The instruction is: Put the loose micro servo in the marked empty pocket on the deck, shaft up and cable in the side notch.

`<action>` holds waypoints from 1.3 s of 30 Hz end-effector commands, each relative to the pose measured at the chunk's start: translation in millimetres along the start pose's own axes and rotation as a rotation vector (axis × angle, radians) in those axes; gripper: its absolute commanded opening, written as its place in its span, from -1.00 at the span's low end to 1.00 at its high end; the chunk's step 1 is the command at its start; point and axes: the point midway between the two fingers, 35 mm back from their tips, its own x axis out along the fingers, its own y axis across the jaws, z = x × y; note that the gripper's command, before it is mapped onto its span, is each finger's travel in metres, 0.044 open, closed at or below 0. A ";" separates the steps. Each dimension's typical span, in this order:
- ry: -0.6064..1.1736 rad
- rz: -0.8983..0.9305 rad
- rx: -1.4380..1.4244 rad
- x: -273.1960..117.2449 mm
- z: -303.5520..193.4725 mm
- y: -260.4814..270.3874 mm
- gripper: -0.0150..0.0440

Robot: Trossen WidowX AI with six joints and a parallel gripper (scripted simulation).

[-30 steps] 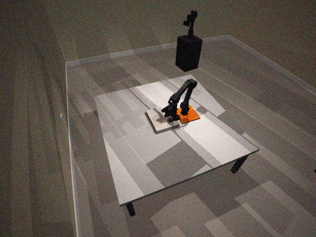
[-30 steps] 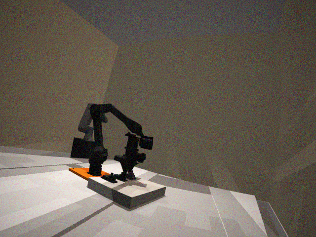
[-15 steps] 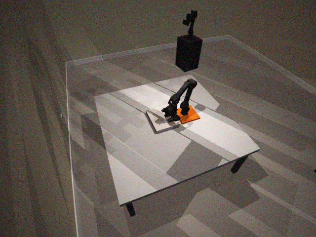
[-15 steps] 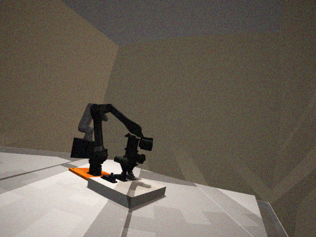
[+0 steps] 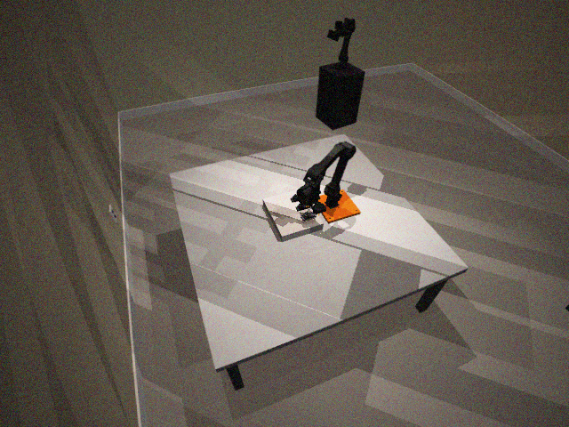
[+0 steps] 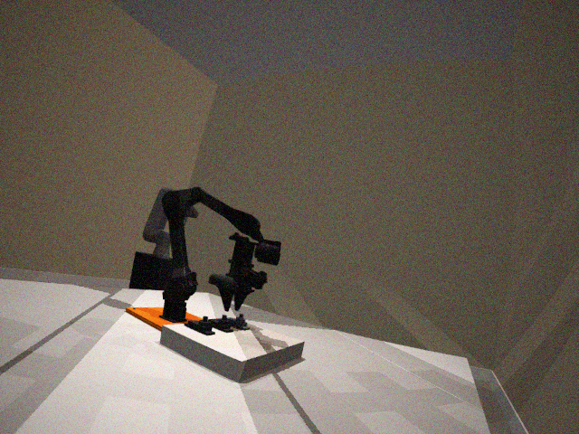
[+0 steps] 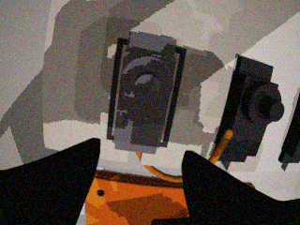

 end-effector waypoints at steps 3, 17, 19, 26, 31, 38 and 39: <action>-0.012 0.004 -0.002 -21.2 27.8 3.5 0.68; -0.023 0.003 0.003 -70.3 112.9 1.0 1.00; -0.023 0.003 0.003 -75.7 112.3 1.1 1.00; -0.023 0.004 0.002 -105.7 106.4 0.9 1.00; -0.023 0.004 0.002 -105.7 106.4 0.9 1.00; -0.023 0.004 0.002 -105.7 106.4 0.9 1.00; -0.023 0.004 0.002 -105.7 106.4 0.9 1.00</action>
